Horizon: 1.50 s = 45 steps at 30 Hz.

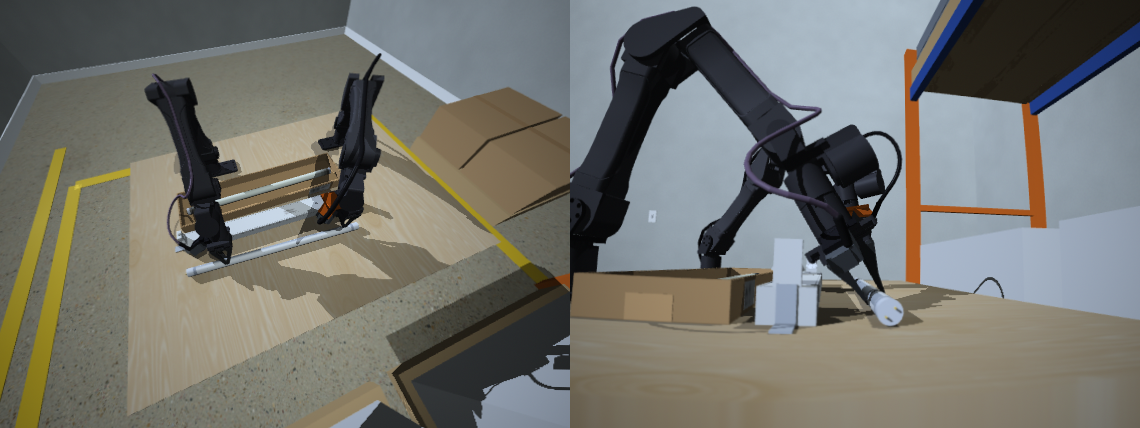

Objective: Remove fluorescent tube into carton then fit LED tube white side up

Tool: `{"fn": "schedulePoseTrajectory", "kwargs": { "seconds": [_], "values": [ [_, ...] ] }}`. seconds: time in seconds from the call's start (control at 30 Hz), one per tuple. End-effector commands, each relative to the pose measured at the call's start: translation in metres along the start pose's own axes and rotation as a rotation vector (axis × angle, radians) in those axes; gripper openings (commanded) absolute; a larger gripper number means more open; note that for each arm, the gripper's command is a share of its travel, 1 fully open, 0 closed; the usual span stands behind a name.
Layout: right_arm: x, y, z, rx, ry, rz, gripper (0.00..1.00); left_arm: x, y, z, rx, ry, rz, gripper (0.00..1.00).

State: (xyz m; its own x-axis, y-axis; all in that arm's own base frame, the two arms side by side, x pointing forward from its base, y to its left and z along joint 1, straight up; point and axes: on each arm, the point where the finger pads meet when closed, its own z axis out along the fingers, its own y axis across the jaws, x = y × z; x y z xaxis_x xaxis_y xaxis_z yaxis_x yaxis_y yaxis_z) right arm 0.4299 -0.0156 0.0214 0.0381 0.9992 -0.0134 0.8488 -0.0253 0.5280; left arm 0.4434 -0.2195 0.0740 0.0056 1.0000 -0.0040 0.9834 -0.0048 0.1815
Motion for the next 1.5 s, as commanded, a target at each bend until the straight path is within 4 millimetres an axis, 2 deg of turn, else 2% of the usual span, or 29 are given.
{"fn": "schedulePoseTrajectory", "kwargs": {
  "seconds": [0.0, 0.03, 0.07, 0.13, 0.17, 0.2, 0.23, 0.3, 0.33, 0.43, 0.47, 0.6, 0.73, 0.77, 0.8, 0.87, 0.97, 1.13, 1.2, 1.27, 1.43, 1.47],
  "values": [
    [-0.006, 0.012, -0.004, -0.034, -0.022, -0.003, 0.11, -0.01, 0.003, -0.011, -0.02, -0.023, 0.009, 0.49],
    [-0.006, 0.012, -0.004, -0.034, -0.022, -0.003, 0.11, -0.01, 0.002, -0.014, -0.022, -0.025, 0.01, 0.49],
    [-0.006, 0.012, -0.004, -0.034, -0.022, -0.003, 0.11, -0.01, 0.002, -0.007, -0.01, -0.019, 0.012, 0.49],
    [-0.006, 0.012, -0.004, -0.034, -0.022, -0.003, 0.11, -0.006, 0.008, -0.011, -0.027, -0.026, -0.002, 0.49],
    [-0.006, 0.012, -0.004, -0.034, -0.022, -0.003, 0.11, -0.007, 0.009, -0.002, -0.023, -0.024, -0.001, 0.49],
    [-0.006, 0.012, -0.004, -0.034, -0.022, -0.003, 0.11, -0.007, 0.011, -0.013, -0.042, -0.034, -0.003, 0.49],
    [-0.006, 0.012, -0.004, -0.034, -0.022, -0.003, 0.11, -0.006, 0.009, -0.014, -0.033, -0.029, -0.002, 0.49],
    [-0.006, 0.012, -0.004, -0.034, -0.022, -0.003, 0.11, -0.006, 0.009, -0.014, -0.033, -0.029, -0.002, 0.49],
    [-0.006, 0.012, -0.004, -0.034, -0.022, -0.003, 0.11, -0.007, 0.004, -0.006, -0.017, -0.022, 0.005, 0.49],
    [-0.006, 0.012, -0.004, -0.034, -0.022, -0.003, 0.11, -0.01, 0.008, -0.013, -0.038, -0.034, 0.007, 0.49],
    [-0.006, 0.012, -0.004, -0.034, -0.022, -0.003, 0.11, -0.003, -0.001, 0.019, 0.009, -0.008, 0.008, 0.49],
    [-0.006, 0.012, -0.004, -0.034, -0.022, -0.003, 0.11, -0.001, 0.004, 0.023, -0.006, -0.014, -0.001, 0.49],
    [-0.006, 0.012, -0.004, -0.034, -0.022, -0.003, 0.11, -0.008, 0.009, 0.015, -0.045, -0.037, 0.006, 0.49],
    [-0.006, 0.012, -0.004, -0.034, -0.022, -0.003, 0.11, -0.004, 0.004, 0.036, -0.01, -0.018, 0.003, 0.49],
    [-0.006, 0.012, -0.004, -0.034, -0.022, -0.003, 0.11, -0.002, 0.003, 0.028, -0.009, -0.017, -0.006, 0.49],
    [-0.006, 0.012, -0.004, -0.034, -0.022, -0.003, 0.11, -0.002, 0.003, 0.028, -0.009, -0.017, -0.006, 0.49],
    [-0.006, 0.012, -0.004, -0.034, -0.022, -0.003, 0.11, 0.0, 0.001, 0.052, 0.004, -0.01, 0.0, 0.49],
    [-0.006, 0.012, -0.004, -0.034, -0.022, -0.003, 0.11, -0.006, 0.003, 0.054, -0.018, -0.023, 0.009, 0.49],
    [-0.006, 0.012, -0.004, -0.034, -0.022, -0.003, 0.11, -0.007, 0.008, 0.033, -0.03, -0.029, -0.001, 0.49],
    [-0.006, 0.012, -0.004, -0.034, -0.022, -0.003, 0.11, -0.008, 0.009, 0.026, -0.036, -0.032, -0.002, 0.49],
    [-0.006, 0.012, -0.004, -0.034, -0.022, -0.003, 0.11, -0.01, 0.015, 0.028, -0.058, -0.043, -0.004, 0.49],
    [-0.006, 0.012, -0.004, -0.034, -0.022, -0.003, 0.11, -0.01, 0.011, 0.04, -0.038, -0.034, 0.0, 0.49]
  ]
}}
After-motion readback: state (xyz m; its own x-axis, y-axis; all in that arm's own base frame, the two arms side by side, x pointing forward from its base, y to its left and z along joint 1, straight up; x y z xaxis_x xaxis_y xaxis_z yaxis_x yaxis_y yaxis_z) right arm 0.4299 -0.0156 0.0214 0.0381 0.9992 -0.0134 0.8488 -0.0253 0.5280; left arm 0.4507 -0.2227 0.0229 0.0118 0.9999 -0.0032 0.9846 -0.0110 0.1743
